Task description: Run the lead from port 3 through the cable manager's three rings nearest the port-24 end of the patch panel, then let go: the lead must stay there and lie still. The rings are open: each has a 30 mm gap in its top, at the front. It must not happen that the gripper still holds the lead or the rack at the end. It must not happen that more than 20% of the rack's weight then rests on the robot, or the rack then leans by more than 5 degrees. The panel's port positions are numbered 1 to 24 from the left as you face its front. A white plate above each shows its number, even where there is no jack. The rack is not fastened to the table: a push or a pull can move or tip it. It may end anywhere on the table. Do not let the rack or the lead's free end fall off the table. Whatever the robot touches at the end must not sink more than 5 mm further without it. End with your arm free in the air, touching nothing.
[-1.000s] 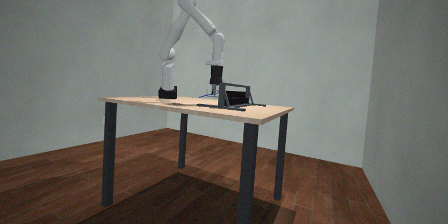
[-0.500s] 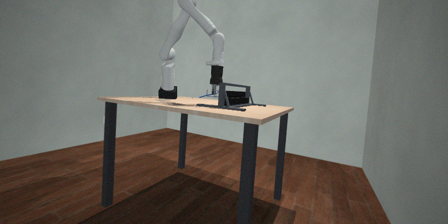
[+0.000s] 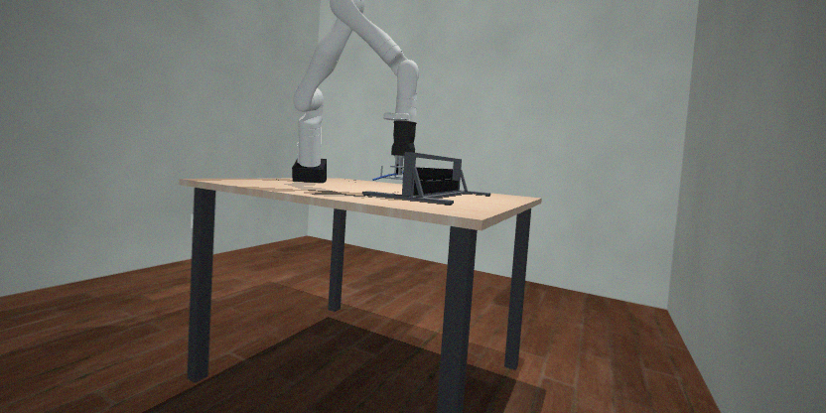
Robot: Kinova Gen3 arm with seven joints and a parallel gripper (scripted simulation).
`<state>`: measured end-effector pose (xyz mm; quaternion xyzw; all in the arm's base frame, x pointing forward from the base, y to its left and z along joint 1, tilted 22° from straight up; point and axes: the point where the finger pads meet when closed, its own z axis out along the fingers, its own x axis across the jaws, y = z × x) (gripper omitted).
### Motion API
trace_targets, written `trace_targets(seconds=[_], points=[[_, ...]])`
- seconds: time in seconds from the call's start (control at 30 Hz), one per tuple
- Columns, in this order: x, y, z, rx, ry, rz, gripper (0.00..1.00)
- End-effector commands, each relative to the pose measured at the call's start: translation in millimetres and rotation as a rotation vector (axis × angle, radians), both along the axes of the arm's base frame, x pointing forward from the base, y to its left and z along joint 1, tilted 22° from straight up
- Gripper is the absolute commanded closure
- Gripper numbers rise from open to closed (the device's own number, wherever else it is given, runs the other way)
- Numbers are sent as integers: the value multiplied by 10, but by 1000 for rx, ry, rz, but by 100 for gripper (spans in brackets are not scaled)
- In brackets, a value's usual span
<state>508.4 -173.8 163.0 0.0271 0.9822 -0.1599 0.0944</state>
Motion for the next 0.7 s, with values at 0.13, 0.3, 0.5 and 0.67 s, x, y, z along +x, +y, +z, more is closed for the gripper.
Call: trace_targets(seconds=[0.13,0.3,0.5,0.67], points=[[108,-30,28,-3,-3,-3,100],[168,-32,40,-3,-3,-3,100],[199,-33,46,-3,-3,-3,100],[214,-33,49,-3,-3,-3,100]])
